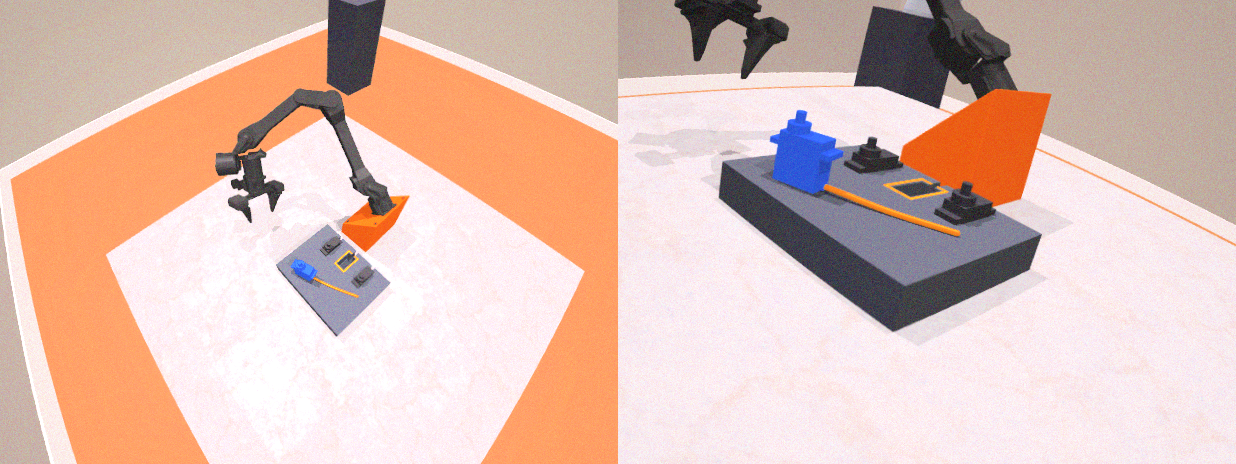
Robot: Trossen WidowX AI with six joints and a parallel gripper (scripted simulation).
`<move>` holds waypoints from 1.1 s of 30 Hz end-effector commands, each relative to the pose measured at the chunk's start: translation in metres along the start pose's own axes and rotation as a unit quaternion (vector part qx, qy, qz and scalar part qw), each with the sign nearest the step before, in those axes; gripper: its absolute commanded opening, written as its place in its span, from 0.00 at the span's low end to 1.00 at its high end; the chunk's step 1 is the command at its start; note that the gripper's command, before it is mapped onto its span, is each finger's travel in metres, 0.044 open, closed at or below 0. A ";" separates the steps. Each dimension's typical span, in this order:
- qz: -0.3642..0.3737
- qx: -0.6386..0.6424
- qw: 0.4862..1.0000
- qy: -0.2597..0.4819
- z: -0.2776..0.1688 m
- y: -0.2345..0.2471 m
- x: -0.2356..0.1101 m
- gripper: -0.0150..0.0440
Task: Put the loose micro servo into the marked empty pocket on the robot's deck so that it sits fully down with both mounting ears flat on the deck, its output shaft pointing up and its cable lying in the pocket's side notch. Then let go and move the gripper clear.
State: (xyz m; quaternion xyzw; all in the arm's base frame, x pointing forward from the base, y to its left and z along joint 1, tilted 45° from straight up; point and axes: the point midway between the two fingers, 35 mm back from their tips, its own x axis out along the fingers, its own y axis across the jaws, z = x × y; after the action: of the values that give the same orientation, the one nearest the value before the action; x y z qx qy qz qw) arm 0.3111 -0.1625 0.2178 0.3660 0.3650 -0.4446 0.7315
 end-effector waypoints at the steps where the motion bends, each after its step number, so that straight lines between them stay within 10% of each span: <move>1: -0.053 -0.010 0.998 0.018 -0.048 0.018 0.027 1.00; 19: -0.179 -0.093 0.972 -0.123 -0.233 0.032 0.077 1.00; 33: -0.178 -0.097 0.970 -0.133 -0.233 0.023 0.097 1.00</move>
State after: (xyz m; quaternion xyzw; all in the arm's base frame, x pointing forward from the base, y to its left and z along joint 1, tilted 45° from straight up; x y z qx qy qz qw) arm 0.3173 0.0177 0.0400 0.1659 0.3661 -0.5729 0.7143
